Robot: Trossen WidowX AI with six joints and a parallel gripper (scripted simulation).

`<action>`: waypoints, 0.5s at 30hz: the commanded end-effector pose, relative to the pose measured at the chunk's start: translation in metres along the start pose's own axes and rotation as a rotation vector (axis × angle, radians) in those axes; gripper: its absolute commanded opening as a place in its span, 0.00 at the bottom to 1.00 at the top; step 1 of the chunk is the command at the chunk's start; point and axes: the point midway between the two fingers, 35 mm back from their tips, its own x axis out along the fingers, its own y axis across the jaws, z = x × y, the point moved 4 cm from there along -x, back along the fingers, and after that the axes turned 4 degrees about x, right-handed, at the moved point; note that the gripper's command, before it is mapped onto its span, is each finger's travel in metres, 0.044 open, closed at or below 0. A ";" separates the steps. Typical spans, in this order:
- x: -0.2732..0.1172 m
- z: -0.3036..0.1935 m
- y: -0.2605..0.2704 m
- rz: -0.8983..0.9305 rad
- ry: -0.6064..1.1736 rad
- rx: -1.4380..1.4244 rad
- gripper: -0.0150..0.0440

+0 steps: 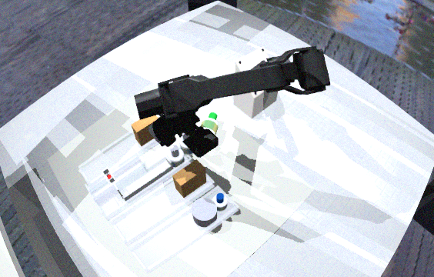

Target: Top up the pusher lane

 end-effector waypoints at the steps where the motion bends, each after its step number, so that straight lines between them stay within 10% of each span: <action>1: 0.000 0.006 0.001 0.005 -0.010 -0.006 0.25; 15: 0.000 0.011 0.001 0.005 -0.010 -0.006 0.25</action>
